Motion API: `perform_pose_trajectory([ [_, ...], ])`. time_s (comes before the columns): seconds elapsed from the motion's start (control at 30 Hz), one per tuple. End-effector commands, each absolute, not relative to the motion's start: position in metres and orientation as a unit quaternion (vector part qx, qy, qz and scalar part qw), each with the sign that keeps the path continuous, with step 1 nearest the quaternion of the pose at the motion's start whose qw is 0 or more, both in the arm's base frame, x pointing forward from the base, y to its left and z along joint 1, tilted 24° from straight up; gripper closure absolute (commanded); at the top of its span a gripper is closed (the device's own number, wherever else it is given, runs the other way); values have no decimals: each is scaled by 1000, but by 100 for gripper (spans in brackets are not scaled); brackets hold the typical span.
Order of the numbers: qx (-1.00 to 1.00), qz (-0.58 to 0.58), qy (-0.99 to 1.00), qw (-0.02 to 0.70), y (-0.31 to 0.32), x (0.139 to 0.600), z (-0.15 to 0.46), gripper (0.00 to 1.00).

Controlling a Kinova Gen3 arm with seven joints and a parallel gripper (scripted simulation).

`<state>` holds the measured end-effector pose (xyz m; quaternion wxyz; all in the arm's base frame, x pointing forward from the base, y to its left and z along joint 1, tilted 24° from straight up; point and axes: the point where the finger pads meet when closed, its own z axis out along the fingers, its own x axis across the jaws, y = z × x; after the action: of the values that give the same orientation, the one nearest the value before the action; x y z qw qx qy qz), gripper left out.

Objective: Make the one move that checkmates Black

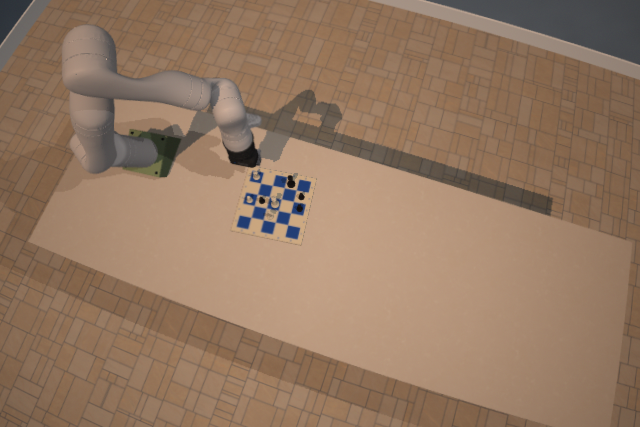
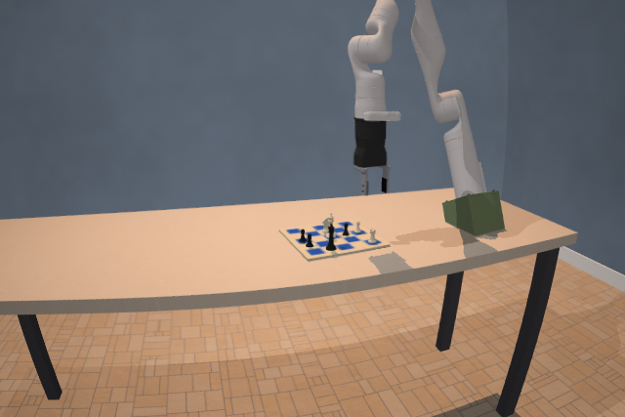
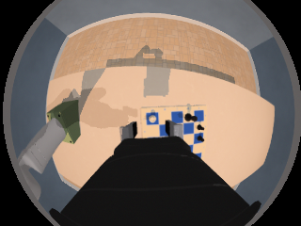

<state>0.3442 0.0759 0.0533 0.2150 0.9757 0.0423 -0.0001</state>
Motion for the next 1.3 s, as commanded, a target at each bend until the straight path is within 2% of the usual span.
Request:
perform_pose_trajectory([
  [0.0, 977, 6, 45, 210, 85, 347, 65, 0],
  [0.37, 977, 6, 45, 210, 100, 345, 98, 0],
  [1.27, 977, 6, 45, 210, 100, 345, 99, 0],
])
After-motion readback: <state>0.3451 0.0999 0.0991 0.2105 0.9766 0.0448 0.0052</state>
